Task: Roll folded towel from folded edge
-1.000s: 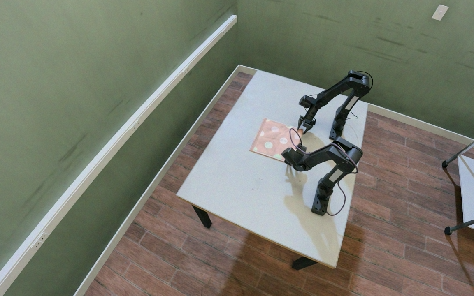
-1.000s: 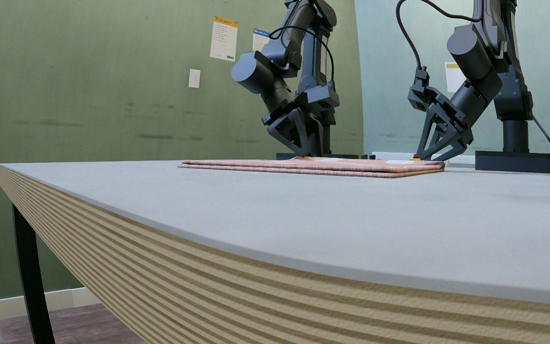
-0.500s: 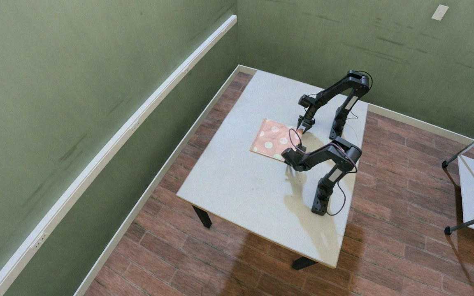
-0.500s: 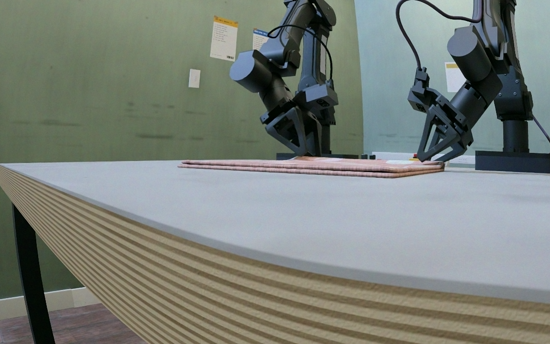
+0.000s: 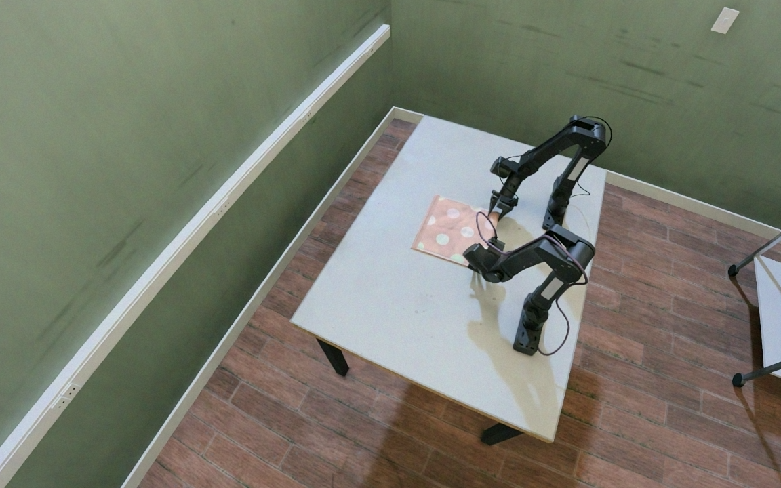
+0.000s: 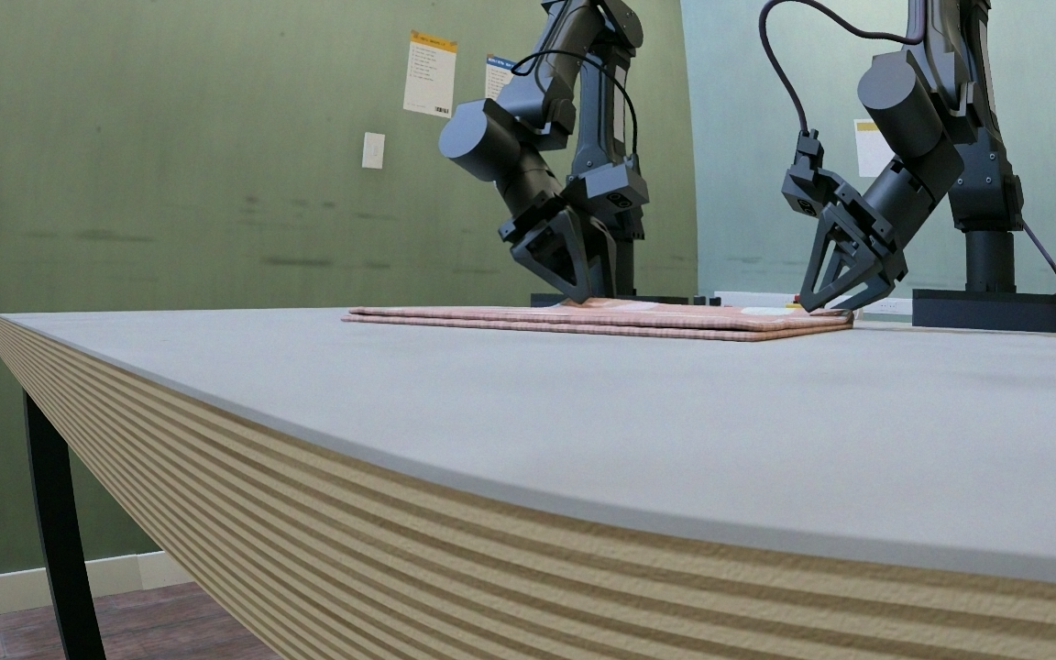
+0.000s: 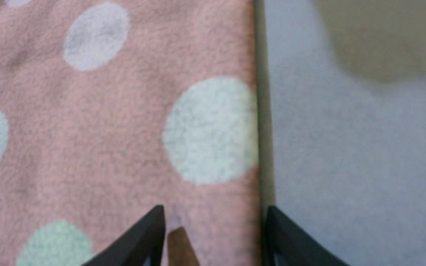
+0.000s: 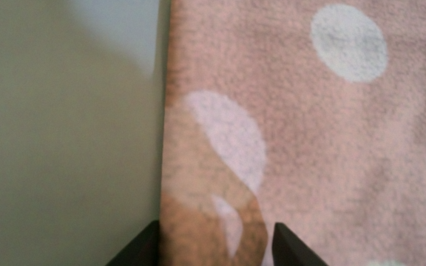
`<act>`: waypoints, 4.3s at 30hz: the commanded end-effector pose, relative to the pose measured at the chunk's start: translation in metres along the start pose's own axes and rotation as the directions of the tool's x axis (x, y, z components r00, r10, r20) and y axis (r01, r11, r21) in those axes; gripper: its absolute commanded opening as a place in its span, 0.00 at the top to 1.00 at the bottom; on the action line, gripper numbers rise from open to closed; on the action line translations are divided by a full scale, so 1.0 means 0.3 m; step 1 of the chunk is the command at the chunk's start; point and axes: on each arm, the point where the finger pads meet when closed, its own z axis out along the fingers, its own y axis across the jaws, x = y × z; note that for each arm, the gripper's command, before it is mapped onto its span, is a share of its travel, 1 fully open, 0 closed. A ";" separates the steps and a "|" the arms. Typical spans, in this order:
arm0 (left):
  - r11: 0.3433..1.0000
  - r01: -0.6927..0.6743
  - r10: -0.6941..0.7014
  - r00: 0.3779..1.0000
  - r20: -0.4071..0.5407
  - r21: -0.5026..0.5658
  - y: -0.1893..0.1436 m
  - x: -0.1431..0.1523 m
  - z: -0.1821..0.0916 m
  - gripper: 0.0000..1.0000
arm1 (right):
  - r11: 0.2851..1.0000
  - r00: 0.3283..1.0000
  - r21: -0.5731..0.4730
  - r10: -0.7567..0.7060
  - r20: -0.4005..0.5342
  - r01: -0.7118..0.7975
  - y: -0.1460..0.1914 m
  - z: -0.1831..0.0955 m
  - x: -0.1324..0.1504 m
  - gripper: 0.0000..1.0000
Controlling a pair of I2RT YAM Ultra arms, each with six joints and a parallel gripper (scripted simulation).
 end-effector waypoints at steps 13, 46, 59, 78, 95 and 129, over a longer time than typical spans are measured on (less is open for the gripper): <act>1.000 0.004 -0.004 1.000 -0.006 0.007 0.019 0.018 0.012 0.68 | 1.000 1.000 -0.001 -0.003 -0.002 0.003 -0.028 0.014 0.009 0.68; 1.000 0.004 -0.004 1.000 -0.006 0.007 0.043 0.027 0.022 0.86 | 1.000 1.000 -0.001 -0.003 -0.002 0.003 -0.052 0.025 0.018 0.86; 1.000 0.004 -0.004 1.000 -0.006 0.007 0.048 0.029 0.025 0.90 | 1.000 1.000 -0.001 -0.003 -0.002 0.003 -0.061 0.029 0.021 0.93; 1.000 0.004 -0.004 1.000 -0.006 0.007 0.057 0.019 -0.007 0.91 | 1.000 1.000 -0.001 -0.003 -0.002 0.003 -0.069 -0.003 0.012 0.93; 1.000 0.004 -0.004 1.000 -0.006 0.007 0.021 0.010 -0.023 0.91 | 1.000 1.000 -0.001 -0.003 -0.002 0.003 -0.033 -0.019 0.003 0.94; 1.000 0.004 -0.004 1.000 -0.006 0.007 -0.292 -0.046 -0.089 0.91 | 1.000 1.000 -0.001 -0.003 -0.002 0.003 0.280 -0.084 -0.051 0.94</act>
